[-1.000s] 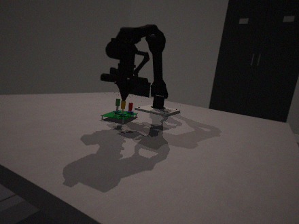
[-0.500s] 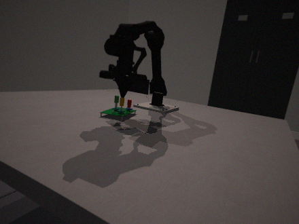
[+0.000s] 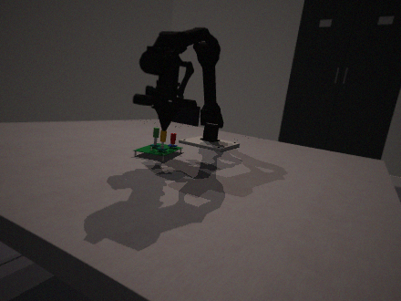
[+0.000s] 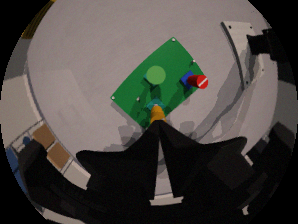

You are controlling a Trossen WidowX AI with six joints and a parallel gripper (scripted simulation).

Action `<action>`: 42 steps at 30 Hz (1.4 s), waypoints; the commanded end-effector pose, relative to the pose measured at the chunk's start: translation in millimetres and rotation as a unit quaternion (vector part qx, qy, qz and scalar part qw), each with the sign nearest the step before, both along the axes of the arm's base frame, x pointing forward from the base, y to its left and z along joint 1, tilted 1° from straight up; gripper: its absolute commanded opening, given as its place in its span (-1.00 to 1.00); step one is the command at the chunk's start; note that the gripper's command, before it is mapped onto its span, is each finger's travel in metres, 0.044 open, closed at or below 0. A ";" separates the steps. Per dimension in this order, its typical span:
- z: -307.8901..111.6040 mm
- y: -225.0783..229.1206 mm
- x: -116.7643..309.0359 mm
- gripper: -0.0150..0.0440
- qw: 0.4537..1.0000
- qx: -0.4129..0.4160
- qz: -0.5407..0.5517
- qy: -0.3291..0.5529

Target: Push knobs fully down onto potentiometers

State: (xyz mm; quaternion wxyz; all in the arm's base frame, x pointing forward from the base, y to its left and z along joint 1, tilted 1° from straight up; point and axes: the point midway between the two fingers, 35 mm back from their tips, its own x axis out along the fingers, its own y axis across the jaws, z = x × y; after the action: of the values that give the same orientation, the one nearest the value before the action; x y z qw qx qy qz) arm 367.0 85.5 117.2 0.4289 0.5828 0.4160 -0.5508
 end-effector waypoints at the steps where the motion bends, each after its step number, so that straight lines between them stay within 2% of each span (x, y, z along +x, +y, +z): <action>1: -3.3 -0.7 -0.2 -0.49 1.000 -0.002 -0.003 0.001; 42: -13.7 -0.6 0.3 -0.49 1.000 -0.002 -0.003 0.001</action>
State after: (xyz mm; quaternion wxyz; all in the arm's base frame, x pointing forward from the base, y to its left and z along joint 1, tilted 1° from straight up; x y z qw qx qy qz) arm 367.2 85.5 109.2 0.4294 0.5840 0.4154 -0.5496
